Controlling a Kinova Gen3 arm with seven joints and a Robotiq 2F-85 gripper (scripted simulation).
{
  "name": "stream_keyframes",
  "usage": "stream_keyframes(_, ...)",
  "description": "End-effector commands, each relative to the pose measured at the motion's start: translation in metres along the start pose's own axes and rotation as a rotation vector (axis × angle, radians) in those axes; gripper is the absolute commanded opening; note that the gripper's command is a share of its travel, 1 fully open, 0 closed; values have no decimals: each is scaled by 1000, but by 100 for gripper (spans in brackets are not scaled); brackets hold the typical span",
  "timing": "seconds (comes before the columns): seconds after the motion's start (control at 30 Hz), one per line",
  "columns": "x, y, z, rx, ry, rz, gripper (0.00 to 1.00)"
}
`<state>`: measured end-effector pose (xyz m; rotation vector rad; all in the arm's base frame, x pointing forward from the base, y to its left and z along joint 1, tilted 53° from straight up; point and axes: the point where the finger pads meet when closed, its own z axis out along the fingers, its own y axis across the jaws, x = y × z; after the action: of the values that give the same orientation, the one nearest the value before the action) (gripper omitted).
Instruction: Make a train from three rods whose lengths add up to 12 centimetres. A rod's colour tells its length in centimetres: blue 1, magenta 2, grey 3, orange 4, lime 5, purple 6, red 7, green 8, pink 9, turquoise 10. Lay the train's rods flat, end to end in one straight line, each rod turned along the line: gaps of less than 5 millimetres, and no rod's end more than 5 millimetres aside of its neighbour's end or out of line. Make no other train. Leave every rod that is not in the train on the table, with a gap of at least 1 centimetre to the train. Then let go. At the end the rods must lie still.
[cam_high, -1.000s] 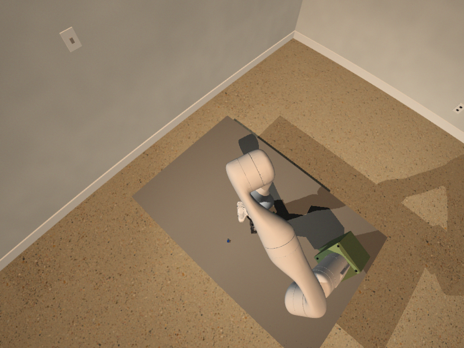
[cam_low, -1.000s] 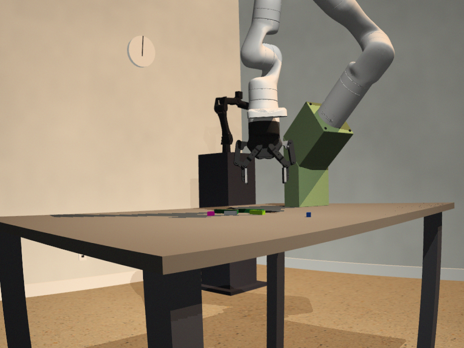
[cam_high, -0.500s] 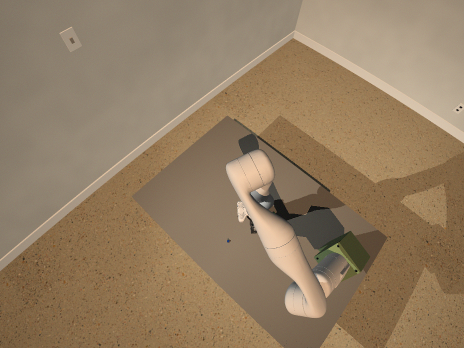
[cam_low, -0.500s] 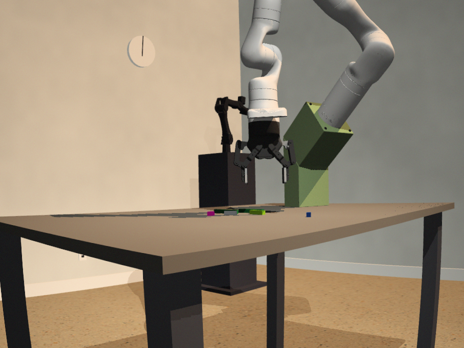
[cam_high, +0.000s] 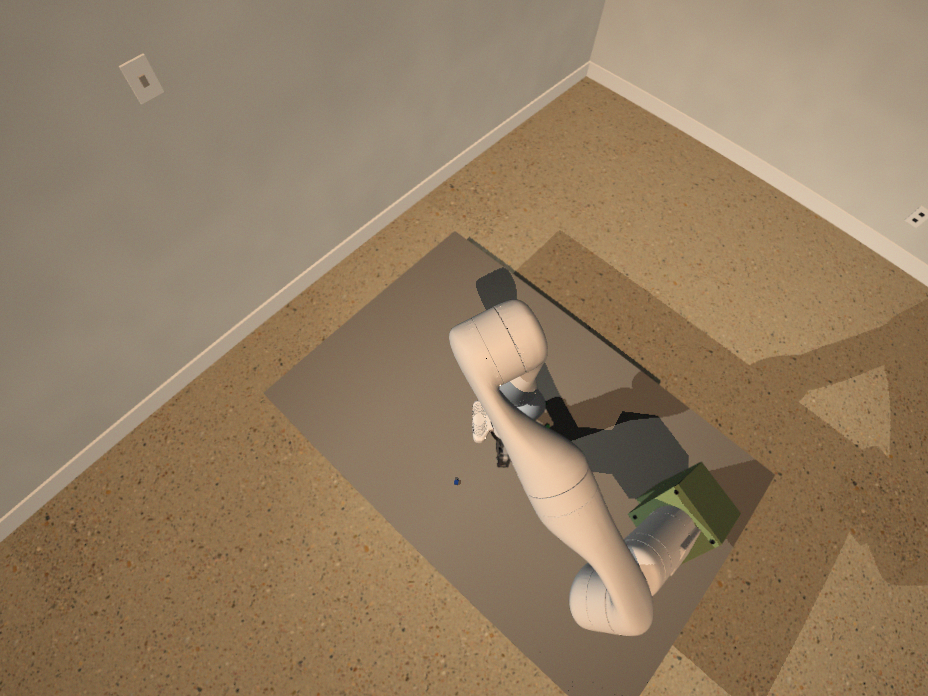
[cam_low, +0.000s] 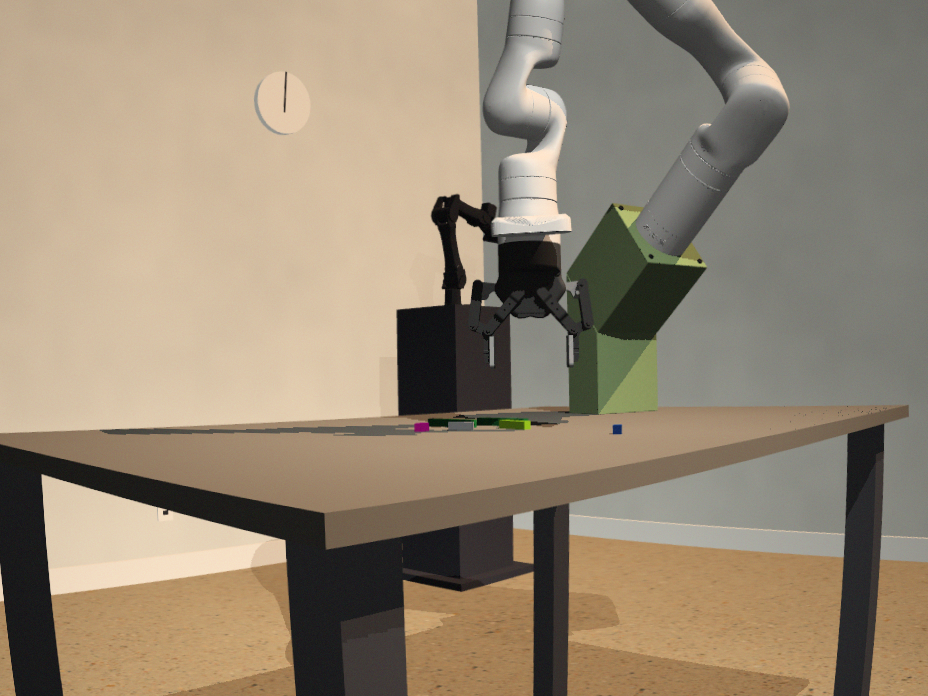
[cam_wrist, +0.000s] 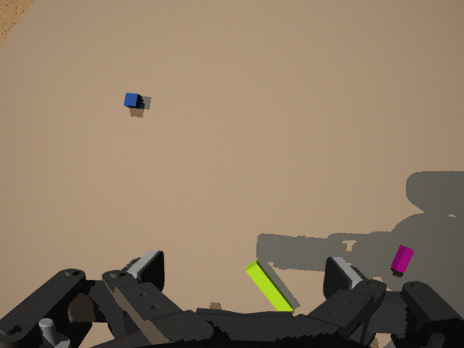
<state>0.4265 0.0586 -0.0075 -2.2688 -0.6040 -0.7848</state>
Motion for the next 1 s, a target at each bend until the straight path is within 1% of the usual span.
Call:
stream_keyframes(0.0, 3, 0, -1, -2, 0, 10, 100)
stream_keyframes(0.07, 4, -1, -1, -4, 2, 29, 100)
stream_keyframes(0.23, 15, -4, -1, -11, 9, 154, 100)
stream_keyframes(0.53, 41, -15, -1, -21, 26, 488, 100)
stream_keyframes(0.6, 41, -15, -1, -21, 26, 488, 100)
stream_keyframes(0.97, 72, -39, -3, -16, 35, 989, 100)
